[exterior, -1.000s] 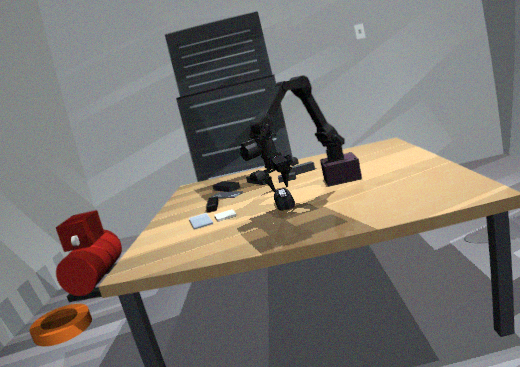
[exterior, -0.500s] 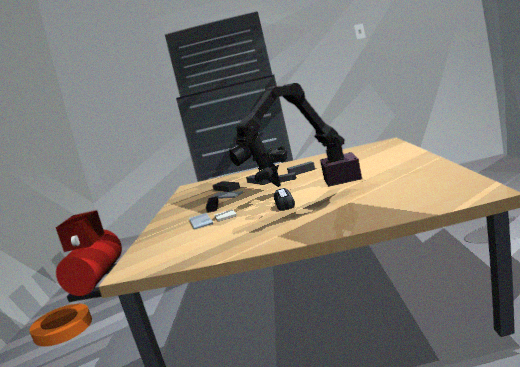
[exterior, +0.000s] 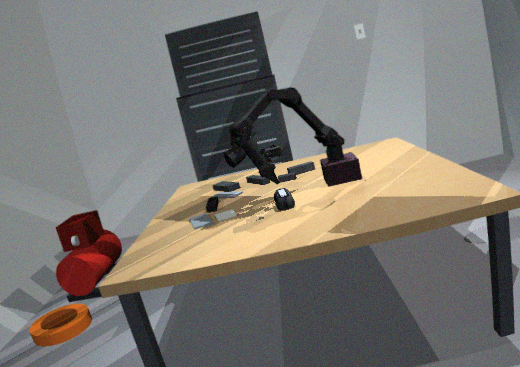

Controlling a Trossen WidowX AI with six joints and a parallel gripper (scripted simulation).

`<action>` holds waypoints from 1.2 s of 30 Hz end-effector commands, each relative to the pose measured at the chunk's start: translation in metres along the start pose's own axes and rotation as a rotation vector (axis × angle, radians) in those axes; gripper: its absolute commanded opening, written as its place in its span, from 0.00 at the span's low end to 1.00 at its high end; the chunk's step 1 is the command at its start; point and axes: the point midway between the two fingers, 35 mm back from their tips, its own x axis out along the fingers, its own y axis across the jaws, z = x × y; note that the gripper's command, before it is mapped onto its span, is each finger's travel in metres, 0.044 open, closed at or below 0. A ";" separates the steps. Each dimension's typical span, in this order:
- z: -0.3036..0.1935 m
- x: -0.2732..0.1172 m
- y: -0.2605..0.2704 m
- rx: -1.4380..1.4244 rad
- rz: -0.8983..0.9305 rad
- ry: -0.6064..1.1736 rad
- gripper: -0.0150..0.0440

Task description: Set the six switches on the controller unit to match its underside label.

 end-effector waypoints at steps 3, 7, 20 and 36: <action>0.000 -0.001 -0.001 -0.009 -0.004 -0.003 0.25; 0.000 -0.001 -0.001 -0.009 -0.004 -0.003 0.25; 0.004 0.006 -0.014 0.514 -0.020 0.136 0.70; 0.016 0.014 -0.039 1.519 -0.319 0.311 1.00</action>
